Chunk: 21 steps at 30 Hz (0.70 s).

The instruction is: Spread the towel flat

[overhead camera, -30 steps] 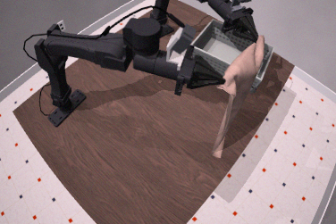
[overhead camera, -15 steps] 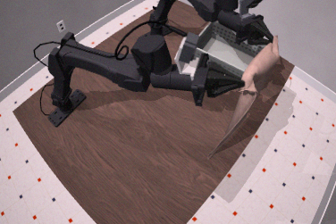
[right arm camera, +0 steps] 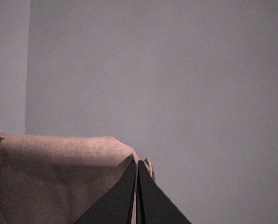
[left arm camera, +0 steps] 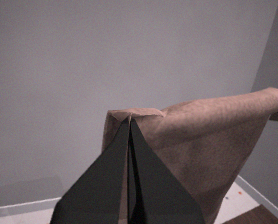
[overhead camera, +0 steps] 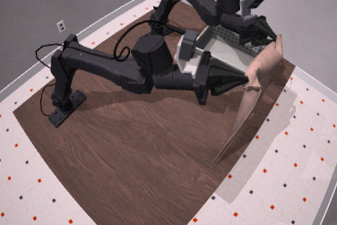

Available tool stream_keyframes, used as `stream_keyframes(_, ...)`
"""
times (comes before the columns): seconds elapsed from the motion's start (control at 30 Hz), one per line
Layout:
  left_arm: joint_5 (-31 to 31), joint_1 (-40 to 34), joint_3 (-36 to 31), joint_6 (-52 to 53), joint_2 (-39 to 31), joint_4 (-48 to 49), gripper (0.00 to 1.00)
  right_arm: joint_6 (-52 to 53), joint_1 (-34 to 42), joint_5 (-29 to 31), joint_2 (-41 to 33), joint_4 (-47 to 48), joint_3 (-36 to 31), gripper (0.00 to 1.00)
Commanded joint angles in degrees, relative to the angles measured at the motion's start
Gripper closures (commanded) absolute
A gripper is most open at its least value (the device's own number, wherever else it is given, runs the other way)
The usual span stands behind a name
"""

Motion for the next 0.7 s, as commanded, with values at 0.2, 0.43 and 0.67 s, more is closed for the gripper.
stream_keyframes(0.2,-1.2,0.9,-1.6,0.5,-3.6,-3.8,1.0,0.4,-0.8,1.3,-3.2,-3.6,-3.0,1.0)
stream_keyframes(0.43,-1.2,0.9,-2.6,0.5,-4.1,-4.9,1.0,0.4,-0.8,1.3,-3.9,-4.6,-4.1,1.0)
stream_keyframes(0.67,-1.2,0.9,-3.5,0.5,-4.9,-6.3,1.0,0.4,-0.8,1.3,-4.7,-6.5,-5.2,1.0)
